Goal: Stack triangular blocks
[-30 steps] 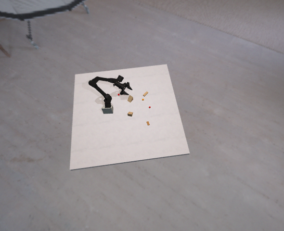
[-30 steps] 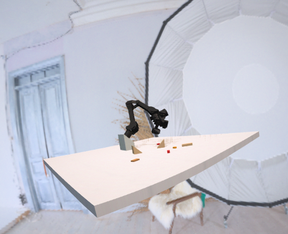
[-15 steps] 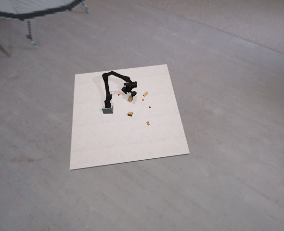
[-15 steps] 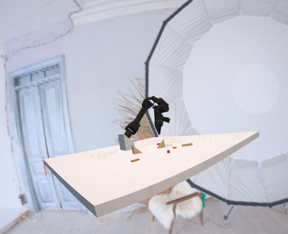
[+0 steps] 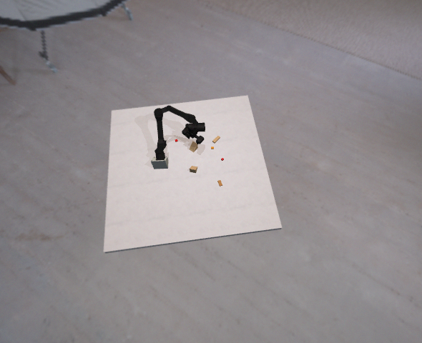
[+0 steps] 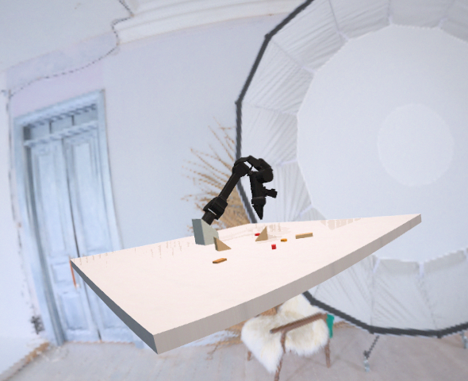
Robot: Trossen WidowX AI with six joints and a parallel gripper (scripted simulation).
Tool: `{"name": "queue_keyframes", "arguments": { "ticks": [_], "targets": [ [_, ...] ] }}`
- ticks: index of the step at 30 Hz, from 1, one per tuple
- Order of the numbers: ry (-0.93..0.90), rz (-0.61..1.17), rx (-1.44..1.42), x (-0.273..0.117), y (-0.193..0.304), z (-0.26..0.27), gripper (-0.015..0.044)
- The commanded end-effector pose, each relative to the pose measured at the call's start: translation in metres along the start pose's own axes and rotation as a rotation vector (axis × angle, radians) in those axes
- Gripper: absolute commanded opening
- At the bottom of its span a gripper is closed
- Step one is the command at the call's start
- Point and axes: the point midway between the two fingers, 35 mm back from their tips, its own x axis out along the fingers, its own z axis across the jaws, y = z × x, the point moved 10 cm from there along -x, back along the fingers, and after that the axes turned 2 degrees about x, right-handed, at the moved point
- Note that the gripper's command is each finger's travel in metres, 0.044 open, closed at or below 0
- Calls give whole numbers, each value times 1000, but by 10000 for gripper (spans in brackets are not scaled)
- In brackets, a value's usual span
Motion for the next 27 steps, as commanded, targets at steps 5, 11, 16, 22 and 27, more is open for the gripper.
{"name": "queue_keyframes", "arguments": {
  "ticks": [5, 11, 16, 22, 27],
  "targets": [
    [-4, 0, 9, 13, 1, -2, 440],
    [-3, 1, 9, 23, 0, -2, 440],
    [-3, 1, 8, 31, 0, -3, 440],
    [-3, 1, 8, 41, 0, -3, 440],
    [-3, 0, 8, 49, 1, -3, 440]
  ]
}}
